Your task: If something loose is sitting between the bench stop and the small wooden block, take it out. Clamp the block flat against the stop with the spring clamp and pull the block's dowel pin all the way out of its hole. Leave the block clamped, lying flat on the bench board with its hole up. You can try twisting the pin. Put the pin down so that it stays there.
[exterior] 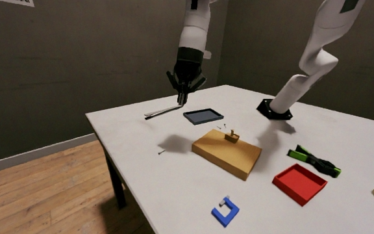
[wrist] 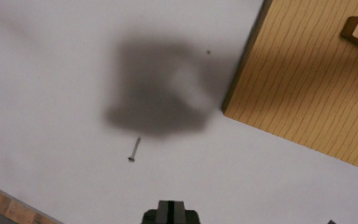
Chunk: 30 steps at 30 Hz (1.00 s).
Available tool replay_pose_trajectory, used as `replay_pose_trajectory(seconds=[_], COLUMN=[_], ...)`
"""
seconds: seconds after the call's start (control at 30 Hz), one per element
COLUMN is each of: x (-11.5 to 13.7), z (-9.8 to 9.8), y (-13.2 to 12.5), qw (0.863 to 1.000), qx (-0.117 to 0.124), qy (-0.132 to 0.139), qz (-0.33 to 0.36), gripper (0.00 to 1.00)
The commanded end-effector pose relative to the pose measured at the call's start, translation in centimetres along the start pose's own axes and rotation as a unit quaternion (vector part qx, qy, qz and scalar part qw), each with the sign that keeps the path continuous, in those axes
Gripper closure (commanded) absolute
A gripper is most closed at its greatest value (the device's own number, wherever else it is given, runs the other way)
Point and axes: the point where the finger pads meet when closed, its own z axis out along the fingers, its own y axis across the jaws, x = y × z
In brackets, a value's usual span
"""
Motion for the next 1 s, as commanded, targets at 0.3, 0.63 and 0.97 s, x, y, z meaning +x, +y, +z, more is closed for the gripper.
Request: replay_pose_trajectory(seconds=[0.3,0.63,0.97], x=[0.2,0.5,0.5], z=[-0.7,-1.1,-1.3], y=[1.4,2.2,2.6], qw=[1.000,1.000,1.000], qx=[-0.005,-0.006,-0.006], qy=[0.008,0.016,0.019], qz=[0.012,0.021,0.025], gripper=[0.90,0.90,0.90])
